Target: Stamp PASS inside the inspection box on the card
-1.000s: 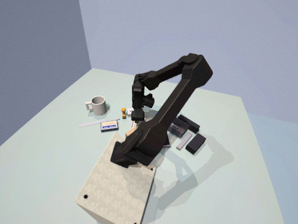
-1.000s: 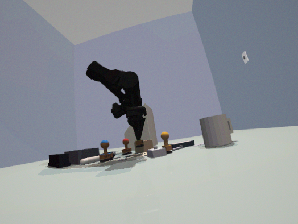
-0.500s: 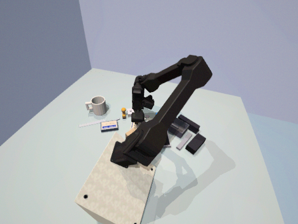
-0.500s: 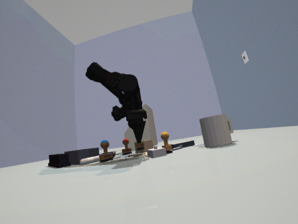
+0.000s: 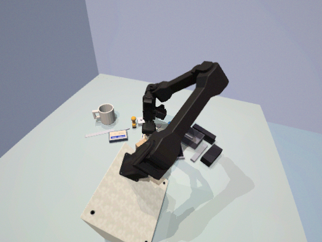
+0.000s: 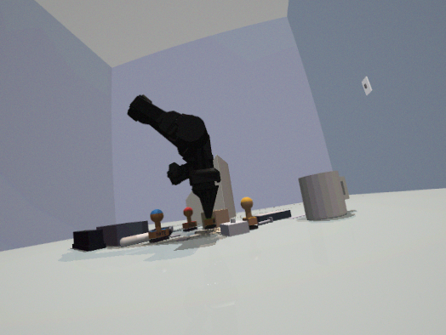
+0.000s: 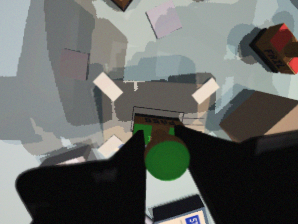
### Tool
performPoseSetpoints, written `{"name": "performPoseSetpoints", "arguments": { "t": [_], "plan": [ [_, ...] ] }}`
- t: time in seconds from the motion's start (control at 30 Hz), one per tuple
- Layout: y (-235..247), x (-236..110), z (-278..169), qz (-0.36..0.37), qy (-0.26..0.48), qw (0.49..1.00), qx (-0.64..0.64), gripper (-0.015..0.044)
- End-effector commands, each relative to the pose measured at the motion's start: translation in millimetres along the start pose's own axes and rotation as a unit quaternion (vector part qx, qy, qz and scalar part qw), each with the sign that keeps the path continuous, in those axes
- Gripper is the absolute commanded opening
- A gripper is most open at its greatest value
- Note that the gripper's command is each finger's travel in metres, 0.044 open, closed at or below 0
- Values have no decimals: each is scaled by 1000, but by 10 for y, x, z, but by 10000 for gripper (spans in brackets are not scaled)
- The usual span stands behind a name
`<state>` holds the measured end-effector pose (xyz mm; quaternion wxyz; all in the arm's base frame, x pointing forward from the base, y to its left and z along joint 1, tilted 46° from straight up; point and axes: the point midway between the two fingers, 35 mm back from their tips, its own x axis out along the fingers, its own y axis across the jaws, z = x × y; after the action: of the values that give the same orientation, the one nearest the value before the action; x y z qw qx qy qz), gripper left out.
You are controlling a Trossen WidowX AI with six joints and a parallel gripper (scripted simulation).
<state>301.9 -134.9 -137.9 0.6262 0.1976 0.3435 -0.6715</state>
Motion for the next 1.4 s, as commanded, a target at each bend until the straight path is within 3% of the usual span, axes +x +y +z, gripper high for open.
{"name": "performPoseSetpoints", "arguments": {
  "t": [0.0,1.37],
  "plan": [
    [-21,45,-4,-4,-2,1000,-3,0],
    [-23,97,-5,-4,-2,1000,-3,0]
  ]
}}
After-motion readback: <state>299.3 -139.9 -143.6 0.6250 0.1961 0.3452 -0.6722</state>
